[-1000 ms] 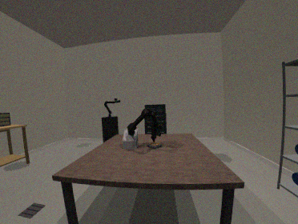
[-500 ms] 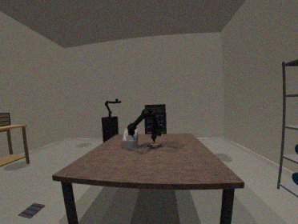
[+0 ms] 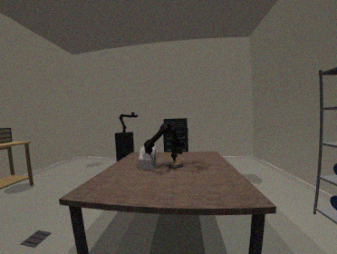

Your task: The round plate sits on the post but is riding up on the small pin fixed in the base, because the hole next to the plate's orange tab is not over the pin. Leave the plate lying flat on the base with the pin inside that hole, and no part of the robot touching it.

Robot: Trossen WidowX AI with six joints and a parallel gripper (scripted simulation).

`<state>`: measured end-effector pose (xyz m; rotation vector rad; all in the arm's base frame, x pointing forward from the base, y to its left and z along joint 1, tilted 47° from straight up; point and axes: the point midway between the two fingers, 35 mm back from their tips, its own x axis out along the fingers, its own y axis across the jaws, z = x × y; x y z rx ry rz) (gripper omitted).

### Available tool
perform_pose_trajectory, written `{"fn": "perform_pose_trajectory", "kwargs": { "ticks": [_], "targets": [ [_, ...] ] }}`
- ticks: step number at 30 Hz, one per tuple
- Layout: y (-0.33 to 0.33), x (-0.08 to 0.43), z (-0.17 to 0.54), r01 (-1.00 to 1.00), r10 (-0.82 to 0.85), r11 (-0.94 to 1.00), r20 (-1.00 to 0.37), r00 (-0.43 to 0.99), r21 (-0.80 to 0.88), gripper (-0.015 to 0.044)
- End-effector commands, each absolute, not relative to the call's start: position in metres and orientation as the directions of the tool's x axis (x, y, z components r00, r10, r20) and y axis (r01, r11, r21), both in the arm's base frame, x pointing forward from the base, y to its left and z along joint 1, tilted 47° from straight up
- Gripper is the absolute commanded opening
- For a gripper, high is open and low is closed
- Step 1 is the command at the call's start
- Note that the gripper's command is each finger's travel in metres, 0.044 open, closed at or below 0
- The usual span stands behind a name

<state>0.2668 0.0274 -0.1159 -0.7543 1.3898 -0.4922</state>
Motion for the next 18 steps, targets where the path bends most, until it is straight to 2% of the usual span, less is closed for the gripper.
{"fn": "perform_pose_trajectory", "kwargs": {
  "ticks": [1, 18],
  "targets": [
    [0.0299, 0.2738, -0.1153, -0.107, -0.707, 0.683, -0.690, 0.153, -0.723, 0.0000],
    [0.0304, 0.2781, -0.1149, -0.107, -0.707, 0.683, -0.690, 0.153, -0.723, 0.0000]
  ]
}}
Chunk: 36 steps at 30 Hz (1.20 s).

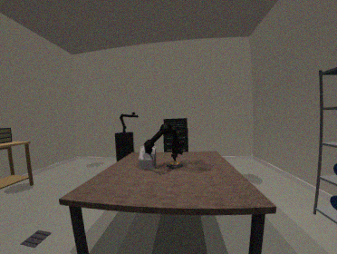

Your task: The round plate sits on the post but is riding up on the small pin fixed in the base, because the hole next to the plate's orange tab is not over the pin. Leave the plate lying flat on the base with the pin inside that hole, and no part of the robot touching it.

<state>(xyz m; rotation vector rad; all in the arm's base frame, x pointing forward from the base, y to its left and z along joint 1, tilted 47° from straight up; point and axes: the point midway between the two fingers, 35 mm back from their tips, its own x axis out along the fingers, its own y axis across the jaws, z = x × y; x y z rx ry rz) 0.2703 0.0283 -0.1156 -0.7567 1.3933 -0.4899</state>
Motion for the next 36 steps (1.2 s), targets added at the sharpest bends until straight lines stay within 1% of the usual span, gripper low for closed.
{"fn": "perform_pose_trajectory", "kwargs": {
  "ticks": [1, 36],
  "targets": [
    [0.0304, 0.2782, -0.1149, -0.107, -0.707, 0.683, -0.690, 0.153, -0.723, 0.0000],
    [0.0306, 0.2877, -0.1128, -0.107, -0.707, 0.683, -0.690, 0.153, -0.723, 0.0000]
  ]
}}
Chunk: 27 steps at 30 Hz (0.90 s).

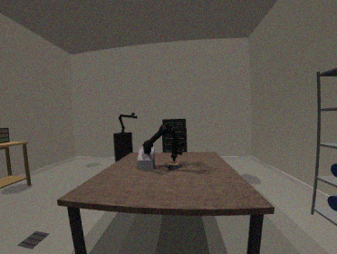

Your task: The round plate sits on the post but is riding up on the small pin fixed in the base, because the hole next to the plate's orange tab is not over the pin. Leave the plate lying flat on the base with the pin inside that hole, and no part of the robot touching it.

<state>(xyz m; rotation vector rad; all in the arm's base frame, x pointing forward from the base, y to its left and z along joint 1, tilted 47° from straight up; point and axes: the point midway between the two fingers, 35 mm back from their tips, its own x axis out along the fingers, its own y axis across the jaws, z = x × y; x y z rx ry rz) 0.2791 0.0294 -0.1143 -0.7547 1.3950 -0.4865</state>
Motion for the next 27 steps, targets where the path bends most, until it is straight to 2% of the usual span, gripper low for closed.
{"fn": "perform_pose_trajectory", "kwargs": {
  "ticks": [1, 27],
  "targets": [
    [0.031, 0.288, -0.113, -0.107, -0.707, 0.683, -0.690, 0.153, -0.723, 0.0000],
    [0.029, 0.300, -0.108, -0.106, -0.707, 0.682, -0.690, 0.154, -0.723, 0.0000]
  ]
}}
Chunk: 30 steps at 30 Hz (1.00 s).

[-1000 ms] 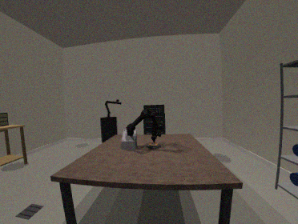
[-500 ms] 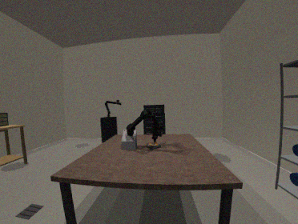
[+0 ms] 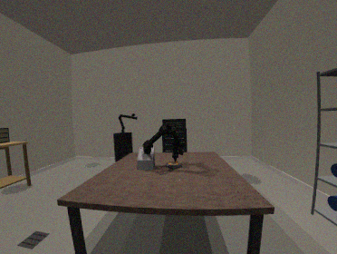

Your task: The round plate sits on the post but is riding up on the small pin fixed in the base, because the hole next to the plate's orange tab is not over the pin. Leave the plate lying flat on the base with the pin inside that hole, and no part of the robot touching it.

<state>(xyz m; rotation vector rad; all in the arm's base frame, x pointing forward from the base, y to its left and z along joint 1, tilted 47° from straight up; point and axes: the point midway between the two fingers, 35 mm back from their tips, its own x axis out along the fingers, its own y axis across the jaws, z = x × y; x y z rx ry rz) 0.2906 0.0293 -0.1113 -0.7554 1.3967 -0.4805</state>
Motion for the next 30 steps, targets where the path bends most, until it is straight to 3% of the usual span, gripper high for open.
{"fn": "perform_pose_trajectory", "kwargs": {
  "ticks": [1, 30],
  "targets": [
    [0.0286, 0.2997, -0.1080, -0.106, -0.707, 0.682, -0.690, 0.154, -0.723, 0.0000],
    [0.0256, 0.3095, -0.1023, -0.106, -0.708, 0.682, -0.690, 0.154, -0.723, 0.0000]
  ]
}}
